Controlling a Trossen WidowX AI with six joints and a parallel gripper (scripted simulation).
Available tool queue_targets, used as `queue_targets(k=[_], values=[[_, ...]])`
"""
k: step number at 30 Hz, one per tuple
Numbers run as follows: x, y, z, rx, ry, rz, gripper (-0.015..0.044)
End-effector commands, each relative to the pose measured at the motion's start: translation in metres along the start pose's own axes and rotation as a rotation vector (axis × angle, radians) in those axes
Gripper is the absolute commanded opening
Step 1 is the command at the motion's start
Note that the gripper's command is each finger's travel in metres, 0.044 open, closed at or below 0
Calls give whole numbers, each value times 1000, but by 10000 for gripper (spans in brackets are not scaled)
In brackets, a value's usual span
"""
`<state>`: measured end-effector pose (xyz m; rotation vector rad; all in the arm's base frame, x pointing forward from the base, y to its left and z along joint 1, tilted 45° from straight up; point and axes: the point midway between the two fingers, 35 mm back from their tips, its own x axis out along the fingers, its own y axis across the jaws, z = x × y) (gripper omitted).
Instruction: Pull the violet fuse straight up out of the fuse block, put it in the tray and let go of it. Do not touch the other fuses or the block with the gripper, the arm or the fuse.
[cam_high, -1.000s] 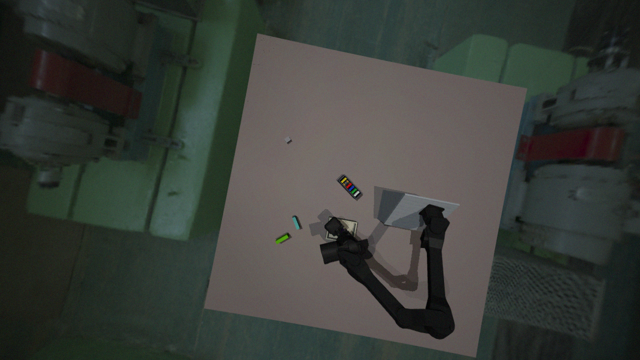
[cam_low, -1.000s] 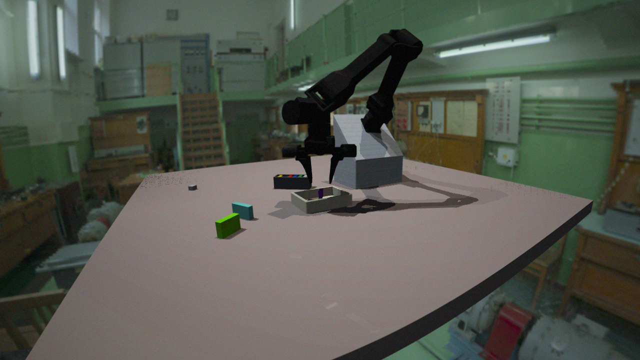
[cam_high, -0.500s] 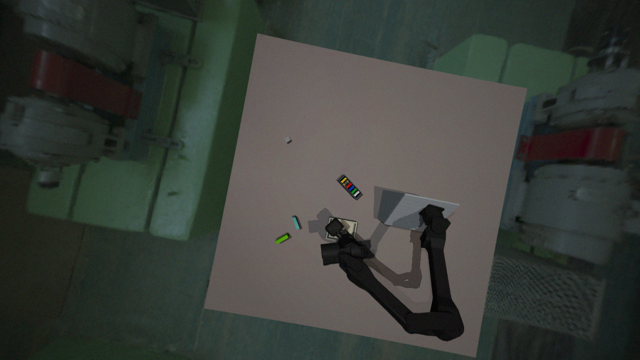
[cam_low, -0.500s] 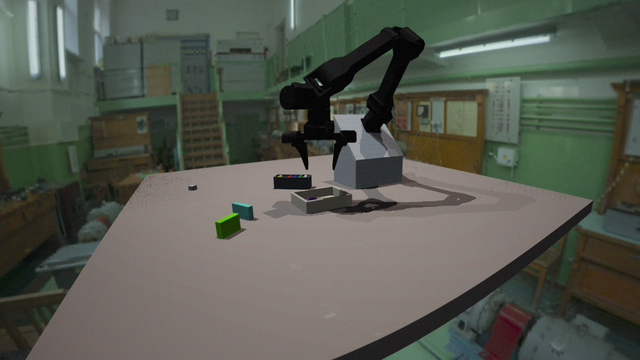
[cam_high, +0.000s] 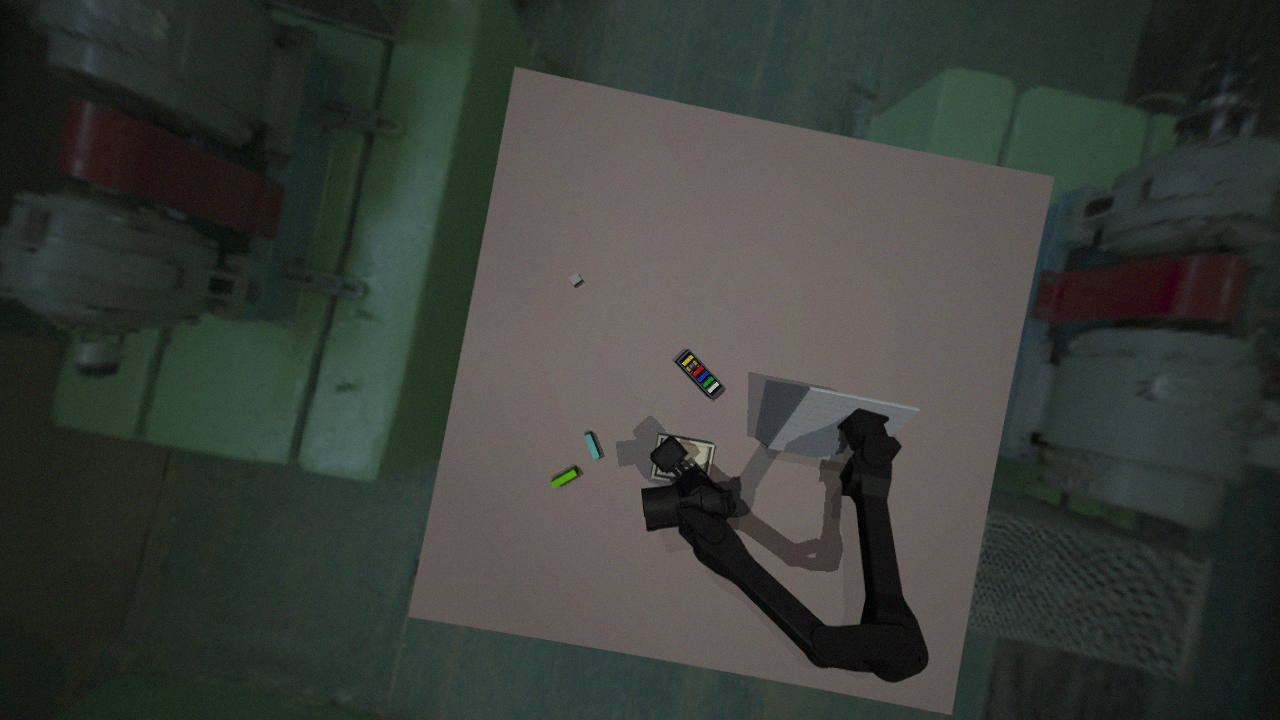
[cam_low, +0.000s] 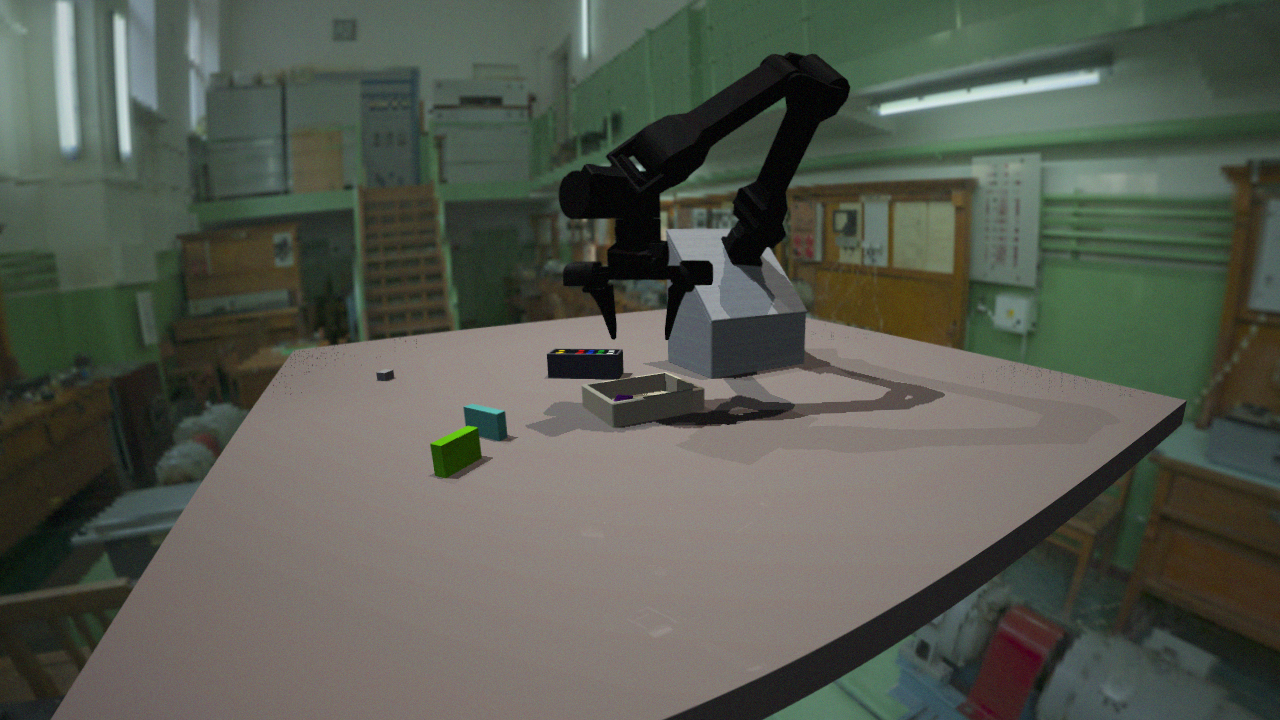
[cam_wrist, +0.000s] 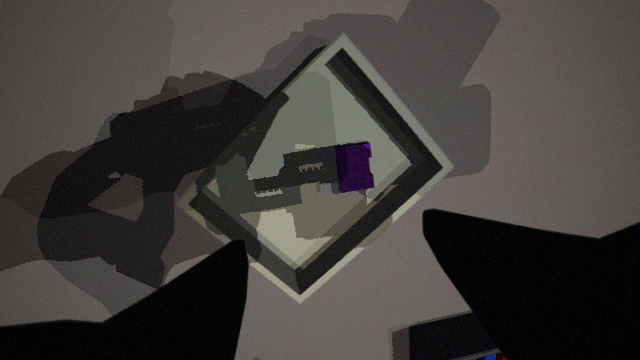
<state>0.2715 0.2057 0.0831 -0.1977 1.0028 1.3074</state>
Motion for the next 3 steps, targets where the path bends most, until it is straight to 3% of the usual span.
queue_targets(k=[1,3], values=[[0,0,0,0,0,0,330],[0,0,0,0,0,0,330]])
